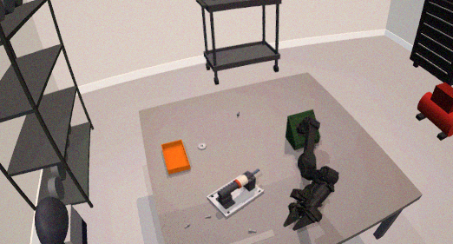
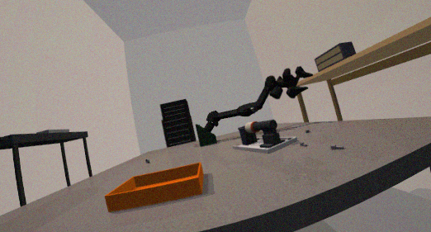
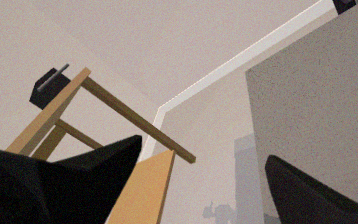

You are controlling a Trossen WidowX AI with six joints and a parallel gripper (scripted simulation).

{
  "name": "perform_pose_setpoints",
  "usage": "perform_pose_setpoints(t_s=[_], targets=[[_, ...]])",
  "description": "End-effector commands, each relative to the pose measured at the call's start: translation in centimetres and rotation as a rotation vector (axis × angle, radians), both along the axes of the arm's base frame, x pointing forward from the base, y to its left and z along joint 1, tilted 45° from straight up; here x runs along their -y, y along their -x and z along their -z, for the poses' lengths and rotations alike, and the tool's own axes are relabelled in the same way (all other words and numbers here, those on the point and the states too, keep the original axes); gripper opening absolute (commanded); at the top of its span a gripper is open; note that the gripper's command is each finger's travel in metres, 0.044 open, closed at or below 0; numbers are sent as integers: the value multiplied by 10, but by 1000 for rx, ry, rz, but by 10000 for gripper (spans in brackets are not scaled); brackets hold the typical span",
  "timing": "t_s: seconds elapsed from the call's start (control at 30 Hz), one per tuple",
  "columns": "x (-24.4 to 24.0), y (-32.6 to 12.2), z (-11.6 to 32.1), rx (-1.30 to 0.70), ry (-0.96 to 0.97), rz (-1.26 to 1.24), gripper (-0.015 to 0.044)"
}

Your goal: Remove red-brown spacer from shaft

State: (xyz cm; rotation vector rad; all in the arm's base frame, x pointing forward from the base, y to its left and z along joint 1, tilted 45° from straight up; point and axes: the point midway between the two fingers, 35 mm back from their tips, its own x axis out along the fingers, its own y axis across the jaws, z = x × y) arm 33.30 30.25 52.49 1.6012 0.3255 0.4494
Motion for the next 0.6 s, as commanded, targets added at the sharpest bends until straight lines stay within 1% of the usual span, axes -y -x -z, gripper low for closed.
perform_pose_setpoints(t_s=[0.0,0.03,0.1,0.23,0.3,0.43,0.57], targets=[[0,1,-1,1,-8,-3,426],[-1,3,-3,3,-32,-12,440],[-2,16,-18,21,-125,-49,440],[5,64,-68,106,-320,-140,440],[11,83,-87,135,-395,-175,440],[34,122,-115,179,-509,-232,440],[61,159,-147,222,-678,-311,440]])
